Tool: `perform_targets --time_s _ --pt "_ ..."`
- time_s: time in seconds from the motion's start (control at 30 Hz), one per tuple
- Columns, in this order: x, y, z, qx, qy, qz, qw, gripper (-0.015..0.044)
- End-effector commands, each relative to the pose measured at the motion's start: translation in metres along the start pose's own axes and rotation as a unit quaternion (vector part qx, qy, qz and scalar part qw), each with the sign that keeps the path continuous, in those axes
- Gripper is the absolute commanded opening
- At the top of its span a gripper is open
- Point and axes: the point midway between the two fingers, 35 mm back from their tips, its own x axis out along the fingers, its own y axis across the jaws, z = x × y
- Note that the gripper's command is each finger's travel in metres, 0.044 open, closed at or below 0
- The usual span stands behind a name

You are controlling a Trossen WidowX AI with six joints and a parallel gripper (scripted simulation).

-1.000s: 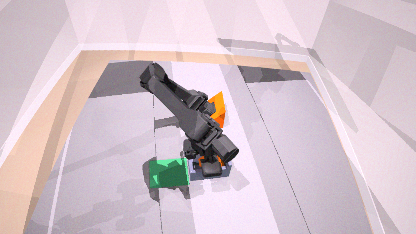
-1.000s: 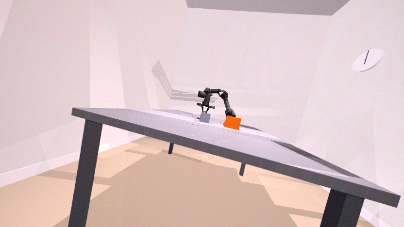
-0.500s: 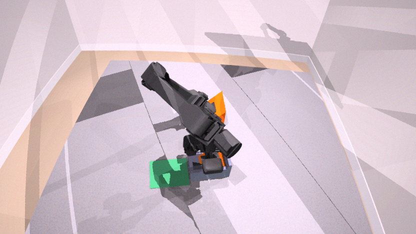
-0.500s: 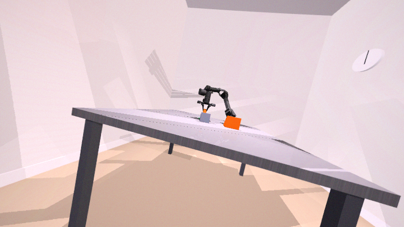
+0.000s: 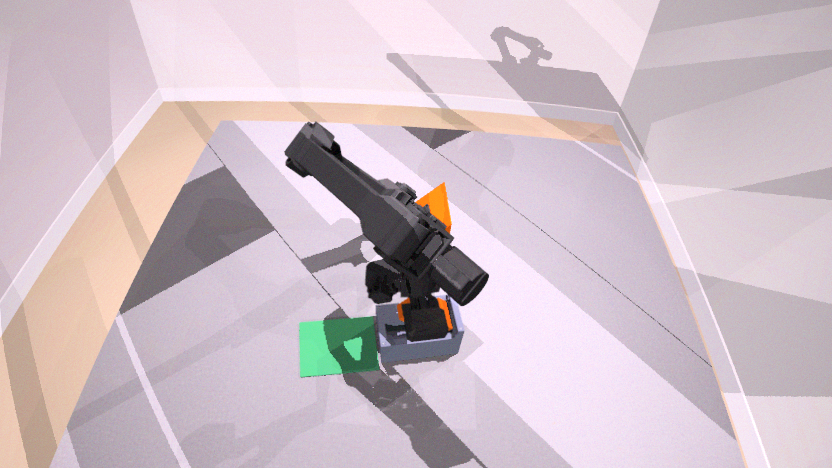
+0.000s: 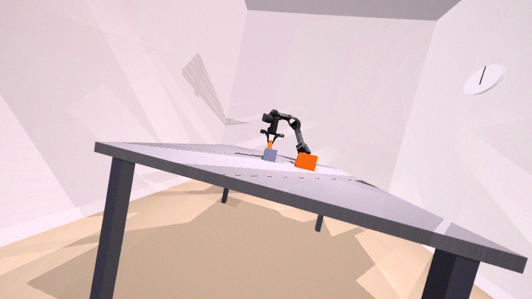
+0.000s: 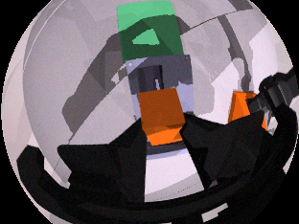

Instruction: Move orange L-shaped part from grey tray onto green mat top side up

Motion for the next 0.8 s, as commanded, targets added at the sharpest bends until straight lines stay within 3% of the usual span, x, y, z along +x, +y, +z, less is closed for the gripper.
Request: perform_targets --time_s 0.0,0.77 --pt "-0.01 0.001 -0.002 0.004 0.005 0.003 1.0 0.0" --pt "-0.037 0.001 -0.001 0.002 0.008 0.008 1.0 0.0"
